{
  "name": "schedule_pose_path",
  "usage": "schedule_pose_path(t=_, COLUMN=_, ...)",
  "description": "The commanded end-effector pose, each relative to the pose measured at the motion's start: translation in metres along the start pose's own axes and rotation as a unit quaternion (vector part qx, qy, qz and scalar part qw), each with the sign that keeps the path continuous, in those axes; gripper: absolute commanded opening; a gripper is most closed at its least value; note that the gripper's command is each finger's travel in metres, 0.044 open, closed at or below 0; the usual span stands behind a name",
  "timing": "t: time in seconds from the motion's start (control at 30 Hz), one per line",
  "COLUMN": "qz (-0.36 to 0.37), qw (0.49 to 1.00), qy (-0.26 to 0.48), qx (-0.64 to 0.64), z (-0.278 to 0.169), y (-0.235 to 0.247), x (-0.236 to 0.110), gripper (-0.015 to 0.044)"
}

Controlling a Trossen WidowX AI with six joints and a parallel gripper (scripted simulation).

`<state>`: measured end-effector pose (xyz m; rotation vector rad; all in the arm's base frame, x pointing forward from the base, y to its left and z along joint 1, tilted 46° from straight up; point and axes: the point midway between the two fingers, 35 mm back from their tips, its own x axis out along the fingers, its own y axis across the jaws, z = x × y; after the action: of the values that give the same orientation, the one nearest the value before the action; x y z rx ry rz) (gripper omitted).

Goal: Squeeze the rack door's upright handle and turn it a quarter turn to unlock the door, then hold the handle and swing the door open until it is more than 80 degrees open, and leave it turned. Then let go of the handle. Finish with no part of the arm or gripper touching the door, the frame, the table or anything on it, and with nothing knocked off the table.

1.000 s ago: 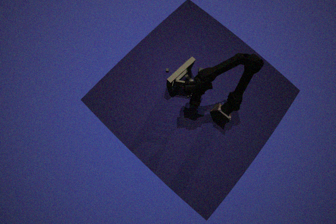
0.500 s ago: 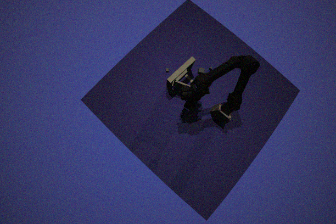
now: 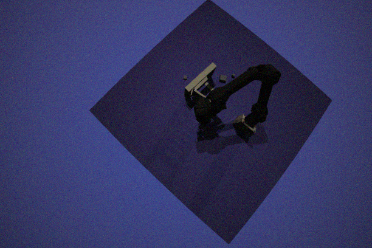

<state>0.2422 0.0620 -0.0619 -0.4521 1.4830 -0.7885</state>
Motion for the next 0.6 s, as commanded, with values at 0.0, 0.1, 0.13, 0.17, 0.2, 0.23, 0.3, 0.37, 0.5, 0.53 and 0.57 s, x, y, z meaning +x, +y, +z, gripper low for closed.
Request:
schedule_pose_path(t=0.0, qz=0.001, qw=0.999, qy=0.0, qx=0.04, z=0.002, y=0.011, x=0.0, gripper=0.0013)
schedule_pose_path(t=0.1, qz=0.001, qw=0.998, qy=0.0, qx=0.065, z=0.004, y=0.019, x=0.0, gripper=0.0013)
schedule_pose_path(t=0.13, qz=0.001, qw=0.997, qy=0.0, qx=0.073, z=0.005, y=0.021, x=0.0, gripper=0.0013)
schedule_pose_path(t=0.17, qz=0.001, qw=0.997, qy=0.0, qx=0.081, z=0.006, y=0.024, x=-0.001, gripper=0.0013)
schedule_pose_path(t=0.2, qz=0.001, qw=0.996, qy=0.0, qx=0.089, z=0.006, y=0.026, x=0.0, gripper=0.0013)
schedule_pose_path(t=0.23, qz=0.001, qw=0.995, qy=0.0, qx=0.095, z=0.007, y=0.028, x=0.0, gripper=0.0013)
schedule_pose_path(t=0.3, qz=0.001, qw=0.995, qy=0.0, qx=0.1, z=0.007, y=0.03, x=0.0, gripper=0.0013)
schedule_pose_path(t=0.37, qz=0.001, qw=0.995, qy=0.0, qx=0.1, z=0.007, y=0.03, x=0.0, gripper=0.0013)
schedule_pose_path(t=0.5, qz=0.001, qw=0.995, qy=0.0, qx=0.1, z=0.007, y=0.03, x=0.0, gripper=0.0013)
schedule_pose_path(t=0.53, qz=0.001, qw=0.995, qy=0.0, qx=0.1, z=0.007, y=0.03, x=0.0, gripper=0.0013)
schedule_pose_path(t=0.57, qz=0.001, qw=0.995, qy=0.0, qx=0.1, z=0.007, y=0.03, x=0.0, gripper=0.0013)
